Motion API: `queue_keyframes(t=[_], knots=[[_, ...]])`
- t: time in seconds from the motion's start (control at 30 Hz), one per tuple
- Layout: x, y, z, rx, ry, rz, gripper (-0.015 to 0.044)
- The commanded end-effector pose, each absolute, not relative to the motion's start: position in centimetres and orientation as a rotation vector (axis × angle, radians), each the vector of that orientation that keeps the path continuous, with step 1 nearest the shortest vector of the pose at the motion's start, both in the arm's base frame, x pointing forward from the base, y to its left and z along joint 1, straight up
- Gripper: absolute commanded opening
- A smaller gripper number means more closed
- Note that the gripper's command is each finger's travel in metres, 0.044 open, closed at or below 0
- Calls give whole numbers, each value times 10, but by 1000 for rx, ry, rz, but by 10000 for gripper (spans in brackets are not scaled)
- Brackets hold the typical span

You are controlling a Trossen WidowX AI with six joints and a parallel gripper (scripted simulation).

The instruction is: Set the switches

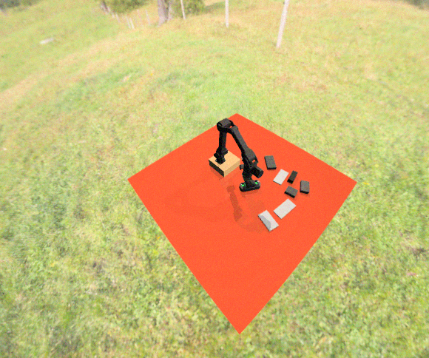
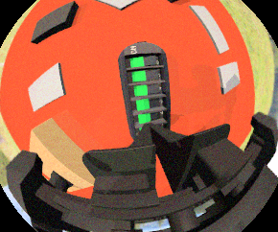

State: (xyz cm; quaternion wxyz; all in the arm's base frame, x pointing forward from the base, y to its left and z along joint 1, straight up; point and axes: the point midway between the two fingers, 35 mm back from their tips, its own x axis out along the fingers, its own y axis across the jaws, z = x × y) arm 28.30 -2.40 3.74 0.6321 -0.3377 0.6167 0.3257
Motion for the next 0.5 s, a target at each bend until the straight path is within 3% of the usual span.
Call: queue_keyframes(t=[0.0,0.47], knots=[[282,-23,30,-771,1412,752,0],[282,-23,11,-772,1413,752,0]])
